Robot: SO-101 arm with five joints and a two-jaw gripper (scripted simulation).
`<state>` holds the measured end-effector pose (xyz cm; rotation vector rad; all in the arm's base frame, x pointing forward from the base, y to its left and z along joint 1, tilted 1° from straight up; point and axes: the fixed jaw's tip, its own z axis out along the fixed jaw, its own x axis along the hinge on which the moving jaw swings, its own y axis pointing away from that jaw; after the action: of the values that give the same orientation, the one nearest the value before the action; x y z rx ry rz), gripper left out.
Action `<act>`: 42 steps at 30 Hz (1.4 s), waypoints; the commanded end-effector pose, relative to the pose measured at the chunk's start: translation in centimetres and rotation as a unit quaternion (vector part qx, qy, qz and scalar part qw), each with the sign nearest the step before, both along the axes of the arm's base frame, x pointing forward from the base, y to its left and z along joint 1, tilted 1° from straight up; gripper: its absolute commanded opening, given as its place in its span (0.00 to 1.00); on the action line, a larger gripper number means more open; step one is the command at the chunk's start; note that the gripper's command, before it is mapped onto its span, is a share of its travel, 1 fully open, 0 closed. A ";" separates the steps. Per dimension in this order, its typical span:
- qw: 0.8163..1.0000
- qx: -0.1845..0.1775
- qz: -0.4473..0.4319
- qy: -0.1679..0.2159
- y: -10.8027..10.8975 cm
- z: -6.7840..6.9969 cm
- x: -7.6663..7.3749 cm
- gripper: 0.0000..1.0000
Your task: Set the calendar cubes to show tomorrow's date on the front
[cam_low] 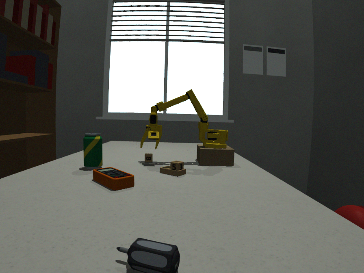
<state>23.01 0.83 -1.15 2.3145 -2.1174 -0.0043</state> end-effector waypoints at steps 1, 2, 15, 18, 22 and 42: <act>1.000 0.001 -0.001 0.001 -0.2 -0.3 0.0 0.35; 1.000 0.001 -0.001 0.001 -0.2 -0.3 0.0 0.35; 1.000 0.001 -0.001 0.001 -0.2 -0.7 0.0 0.35; 1.000 0.001 -0.001 0.001 -0.2 -1.0 0.1 0.35; 1.000 0.001 -0.001 0.001 -0.2 -1.2 0.1 0.35; 1.000 0.001 -0.001 0.001 -0.2 -3.9 0.0 0.35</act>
<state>23.38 0.85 -4.33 2.3228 -2.1249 0.0134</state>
